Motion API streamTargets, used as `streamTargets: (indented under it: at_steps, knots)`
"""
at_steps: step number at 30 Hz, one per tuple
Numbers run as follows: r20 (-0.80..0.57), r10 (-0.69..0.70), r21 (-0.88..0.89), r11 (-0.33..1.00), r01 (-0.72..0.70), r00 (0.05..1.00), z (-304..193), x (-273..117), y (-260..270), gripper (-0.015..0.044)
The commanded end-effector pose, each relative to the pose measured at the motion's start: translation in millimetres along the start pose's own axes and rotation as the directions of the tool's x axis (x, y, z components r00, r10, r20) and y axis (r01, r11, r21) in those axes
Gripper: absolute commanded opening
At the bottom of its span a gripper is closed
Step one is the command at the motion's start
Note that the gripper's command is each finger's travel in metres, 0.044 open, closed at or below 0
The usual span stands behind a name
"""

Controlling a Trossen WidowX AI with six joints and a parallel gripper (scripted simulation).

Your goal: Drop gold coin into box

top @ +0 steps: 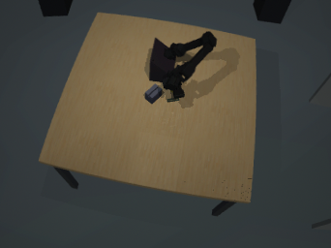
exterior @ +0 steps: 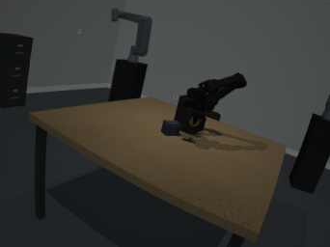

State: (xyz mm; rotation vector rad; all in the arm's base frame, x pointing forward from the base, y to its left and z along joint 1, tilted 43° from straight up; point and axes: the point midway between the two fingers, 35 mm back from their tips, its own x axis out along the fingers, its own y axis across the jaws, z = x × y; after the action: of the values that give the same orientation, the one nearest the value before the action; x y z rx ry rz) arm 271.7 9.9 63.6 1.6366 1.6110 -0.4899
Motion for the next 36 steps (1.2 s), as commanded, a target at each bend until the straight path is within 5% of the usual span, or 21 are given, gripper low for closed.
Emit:
streamTargets:
  at_steps: [1, 16, 36]
  knots:
    - [0.002, -0.003, -0.098, 0.995, 0.003, 1.000, -1.1, -0.8, -0.3, 0.0000]
    - [0.002, -0.003, -0.559, 0.829, 0.003, 1.000, -5.5, -1.2, -0.8, 0.0000]
    - [0.014, -0.003, -0.577, 0.817, 0.011, 1.000, 28.3, -2.8, -6.0, 0.0000]
